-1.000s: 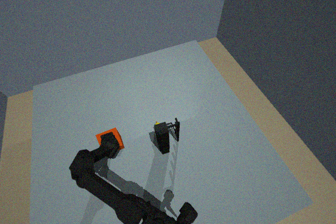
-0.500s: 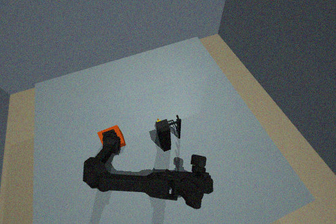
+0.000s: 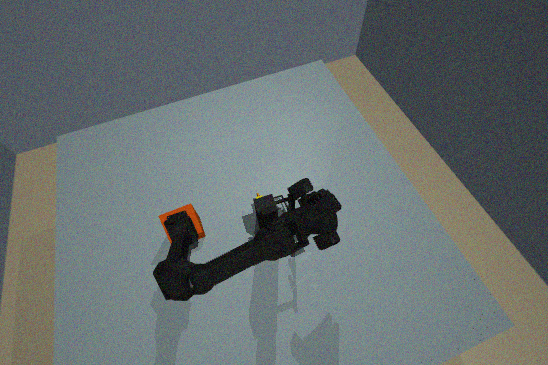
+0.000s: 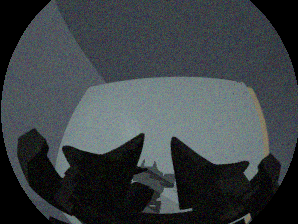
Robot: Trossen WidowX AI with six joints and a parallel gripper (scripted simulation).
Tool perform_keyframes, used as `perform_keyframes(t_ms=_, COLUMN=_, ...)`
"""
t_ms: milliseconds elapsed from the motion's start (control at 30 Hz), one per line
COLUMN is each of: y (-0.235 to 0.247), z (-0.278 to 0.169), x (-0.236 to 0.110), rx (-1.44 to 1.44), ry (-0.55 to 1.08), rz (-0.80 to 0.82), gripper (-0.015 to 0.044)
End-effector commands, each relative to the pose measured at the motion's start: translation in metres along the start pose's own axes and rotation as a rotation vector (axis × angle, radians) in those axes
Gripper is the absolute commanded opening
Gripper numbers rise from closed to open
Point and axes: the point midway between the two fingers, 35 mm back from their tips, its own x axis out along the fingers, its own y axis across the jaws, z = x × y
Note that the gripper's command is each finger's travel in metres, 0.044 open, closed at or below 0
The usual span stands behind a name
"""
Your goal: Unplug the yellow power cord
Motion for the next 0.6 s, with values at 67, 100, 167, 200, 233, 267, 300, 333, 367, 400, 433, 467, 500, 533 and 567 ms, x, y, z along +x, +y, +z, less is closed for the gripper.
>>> perform_keyframes(t_ms=67, y=0.080, z=-0.007, x=0.010, rx=-0.222, ry=0.057, rz=0.122, gripper=0.0160)
perform_keyframes(t_ms=100, y=0.091, z=-0.009, x=0.012, rx=-0.262, ry=0.070, rz=0.136, gripper=0.0160)
perform_keyframes(t_ms=167, y=0.116, z=-0.016, x=0.014, rx=-0.351, ry=0.096, rz=0.165, gripper=0.0160)
perform_keyframes(t_ms=200, y=0.126, z=-0.020, x=0.016, rx=-0.397, ry=0.111, rz=0.175, gripper=0.0160)
perform_keyframes(t_ms=233, y=0.135, z=-0.025, x=0.018, rx=-0.442, ry=0.130, rz=0.182, gripper=0.0160)
perform_keyframes(t_ms=267, y=0.143, z=-0.031, x=0.021, rx=-0.486, ry=0.151, rz=0.189, gripper=0.0160)
perform_keyframes(t_ms=300, y=0.149, z=-0.037, x=0.023, rx=-0.527, ry=0.176, rz=0.195, gripper=0.0160)
perform_keyframes(t_ms=333, y=0.156, z=-0.046, x=0.026, rx=-0.577, ry=0.207, rz=0.202, gripper=0.0160)
perform_keyframes(t_ms=367, y=0.162, z=-0.056, x=0.030, rx=-0.632, ry=0.243, rz=0.210, gripper=0.0160)
perform_keyframes(t_ms=400, y=0.168, z=-0.066, x=0.033, rx=-0.687, ry=0.279, rz=0.218, gripper=0.0160)
perform_keyframes(t_ms=433, y=0.174, z=-0.076, x=0.035, rx=-0.744, ry=0.314, rz=0.226, gripper=0.0160)
perform_keyframes(t_ms=467, y=0.179, z=-0.086, x=0.037, rx=-0.801, ry=0.349, rz=0.234, gripper=0.0160)
perform_keyframes(t_ms=500, y=0.183, z=-0.099, x=0.040, rx=-0.858, ry=0.394, rz=0.246, gripper=0.0160)
perform_keyframes(t_ms=533, y=0.187, z=-0.110, x=0.042, rx=-0.911, ry=0.435, rz=0.256, gripper=0.0160)
perform_keyframes(t_ms=567, y=0.189, z=-0.119, x=0.043, rx=-0.952, ry=0.467, rz=0.265, gripper=0.0160)
